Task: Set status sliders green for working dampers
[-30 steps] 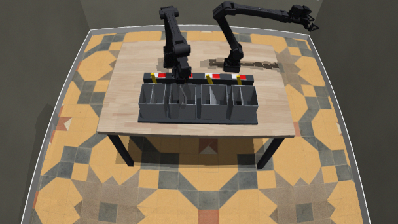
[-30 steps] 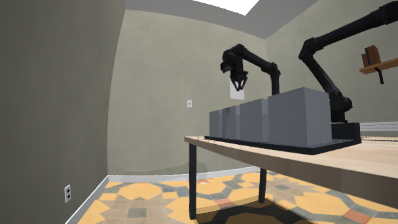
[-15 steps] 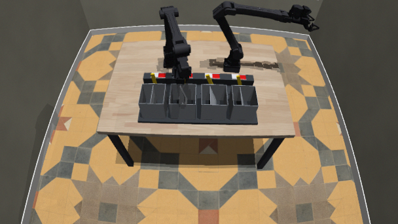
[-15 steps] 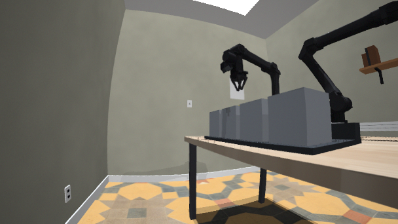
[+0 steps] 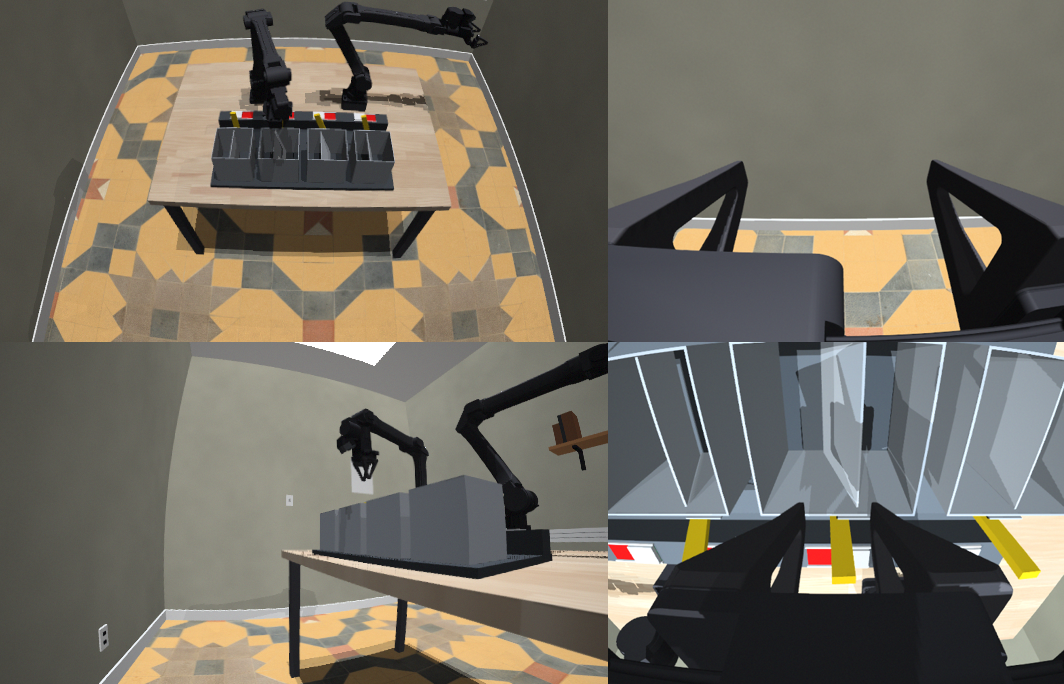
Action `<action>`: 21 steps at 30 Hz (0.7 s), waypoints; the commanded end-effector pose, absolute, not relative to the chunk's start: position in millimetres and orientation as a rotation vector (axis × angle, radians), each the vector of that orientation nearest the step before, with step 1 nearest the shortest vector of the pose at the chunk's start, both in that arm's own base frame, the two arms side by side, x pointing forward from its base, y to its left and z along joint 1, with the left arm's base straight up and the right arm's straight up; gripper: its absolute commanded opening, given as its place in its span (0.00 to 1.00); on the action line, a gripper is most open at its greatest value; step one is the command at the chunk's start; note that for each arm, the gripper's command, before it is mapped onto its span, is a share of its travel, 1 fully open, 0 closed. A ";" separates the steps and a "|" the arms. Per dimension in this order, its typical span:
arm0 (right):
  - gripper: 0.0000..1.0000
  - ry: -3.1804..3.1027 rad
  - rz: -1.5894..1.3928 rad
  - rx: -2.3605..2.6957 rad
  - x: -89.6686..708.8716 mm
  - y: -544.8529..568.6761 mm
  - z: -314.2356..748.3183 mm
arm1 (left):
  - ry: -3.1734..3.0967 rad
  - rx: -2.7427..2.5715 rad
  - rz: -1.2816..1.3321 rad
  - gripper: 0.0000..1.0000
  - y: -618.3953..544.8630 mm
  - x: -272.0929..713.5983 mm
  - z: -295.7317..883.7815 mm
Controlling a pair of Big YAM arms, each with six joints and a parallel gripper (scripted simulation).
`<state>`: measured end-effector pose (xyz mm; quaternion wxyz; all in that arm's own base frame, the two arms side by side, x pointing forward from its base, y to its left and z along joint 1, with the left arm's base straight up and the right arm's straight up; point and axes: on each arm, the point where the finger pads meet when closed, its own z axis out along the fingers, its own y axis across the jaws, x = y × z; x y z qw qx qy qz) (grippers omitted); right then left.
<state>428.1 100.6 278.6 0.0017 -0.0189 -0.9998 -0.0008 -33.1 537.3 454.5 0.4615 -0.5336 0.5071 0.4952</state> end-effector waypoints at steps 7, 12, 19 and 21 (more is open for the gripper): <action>0.36 -3.171 -0.011 -0.036 435.8 104.9 292.3 | 1.183 -1.248 1.248 1.00 544.1 -28.6 500.5; 0.36 -3.176 -0.017 -0.053 445.7 131.8 297.4 | 1.183 -1.248 1.248 1.00 544.1 -28.6 500.5; 0.36 -3.174 -0.024 -0.053 451.8 204.3 297.6 | 1.183 -1.248 1.248 1.00 544.1 -28.6 500.5; 0.36 -3.173 -0.026 -0.053 450.9 232.8 297.0 | 1.183 -1.248 1.248 1.00 544.1 -28.6 500.5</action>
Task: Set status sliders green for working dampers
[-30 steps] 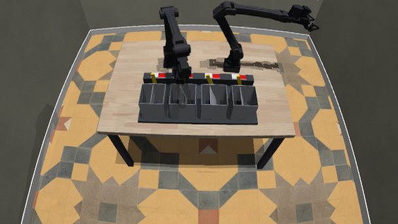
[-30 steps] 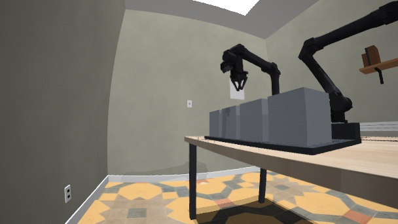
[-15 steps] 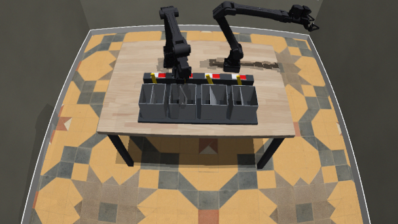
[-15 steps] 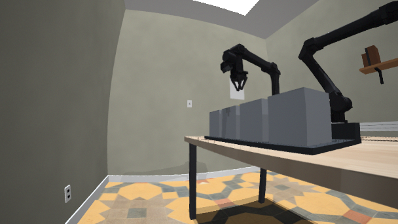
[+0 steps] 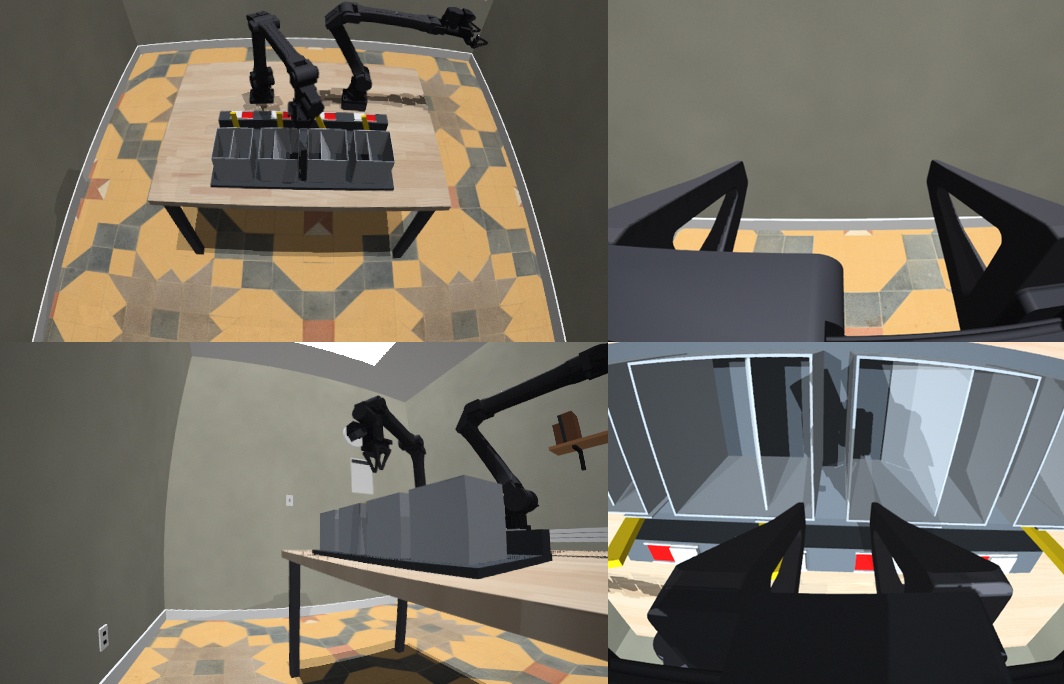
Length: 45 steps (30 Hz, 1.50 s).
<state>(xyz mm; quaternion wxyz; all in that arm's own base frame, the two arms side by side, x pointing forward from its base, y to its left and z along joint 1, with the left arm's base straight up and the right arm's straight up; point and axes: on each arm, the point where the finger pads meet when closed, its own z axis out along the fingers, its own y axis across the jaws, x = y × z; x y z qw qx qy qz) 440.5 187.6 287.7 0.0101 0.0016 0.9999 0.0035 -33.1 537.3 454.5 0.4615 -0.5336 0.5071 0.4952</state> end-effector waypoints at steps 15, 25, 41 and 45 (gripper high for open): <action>0.36 3.076 0.065 0.086 442.8 283.4 315.3 | 1.183 -1.248 1.248 1.00 544.1 -28.6 500.5; 0.36 3.133 0.007 0.052 435.6 290.3 283.1 | 1.183 -1.248 1.248 1.00 544.1 -28.6 500.5; 0.36 3.133 0.007 0.052 435.6 290.3 283.1 | 1.183 -1.248 1.248 1.00 544.1 -28.6 500.5; 0.36 3.133 0.007 0.052 435.6 290.3 283.1 | 1.183 -1.248 1.248 1.00 544.1 -28.6 500.5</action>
